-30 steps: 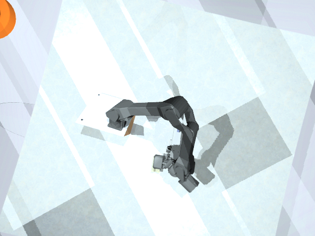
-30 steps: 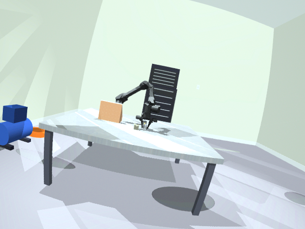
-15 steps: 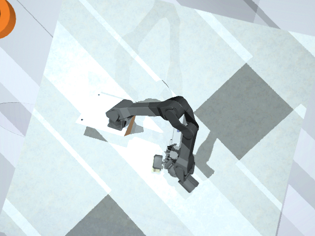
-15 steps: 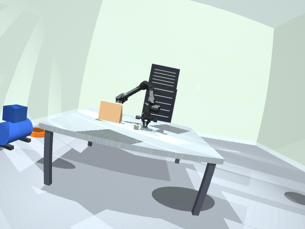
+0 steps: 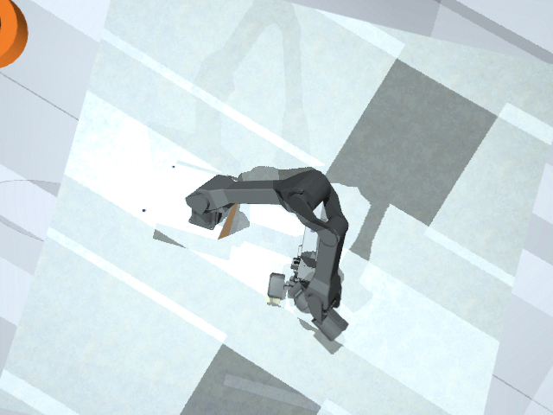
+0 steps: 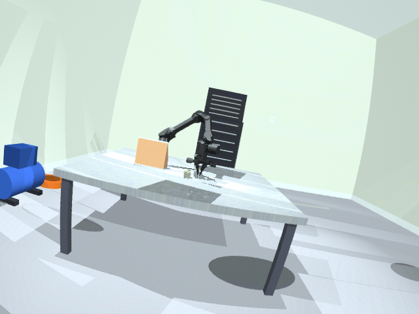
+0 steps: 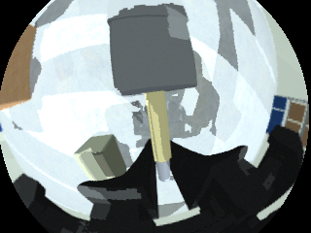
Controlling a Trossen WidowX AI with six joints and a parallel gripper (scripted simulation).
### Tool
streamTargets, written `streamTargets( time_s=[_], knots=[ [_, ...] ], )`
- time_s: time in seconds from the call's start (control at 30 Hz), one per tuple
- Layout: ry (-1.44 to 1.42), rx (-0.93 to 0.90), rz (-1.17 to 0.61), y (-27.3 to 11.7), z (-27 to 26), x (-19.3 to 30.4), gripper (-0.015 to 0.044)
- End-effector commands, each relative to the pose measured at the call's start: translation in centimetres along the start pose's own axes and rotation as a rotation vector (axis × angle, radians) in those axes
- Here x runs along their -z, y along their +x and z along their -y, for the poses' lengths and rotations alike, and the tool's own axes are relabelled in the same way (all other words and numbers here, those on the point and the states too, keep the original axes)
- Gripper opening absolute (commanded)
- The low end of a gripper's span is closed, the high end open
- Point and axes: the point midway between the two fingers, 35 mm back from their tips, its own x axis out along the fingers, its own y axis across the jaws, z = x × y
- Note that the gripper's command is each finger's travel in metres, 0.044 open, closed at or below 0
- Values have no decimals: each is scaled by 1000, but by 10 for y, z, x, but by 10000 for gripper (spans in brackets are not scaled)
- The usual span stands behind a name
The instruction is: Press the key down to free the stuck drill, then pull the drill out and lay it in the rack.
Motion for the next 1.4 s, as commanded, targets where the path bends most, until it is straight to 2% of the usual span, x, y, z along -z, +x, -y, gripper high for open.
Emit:
streamTargets(
  time_s=[0.0,1.37],
  knots=[
    [0,-1,0,1,0,5,0],
    [-1,0,-5,-2,0,64,0]
  ],
)
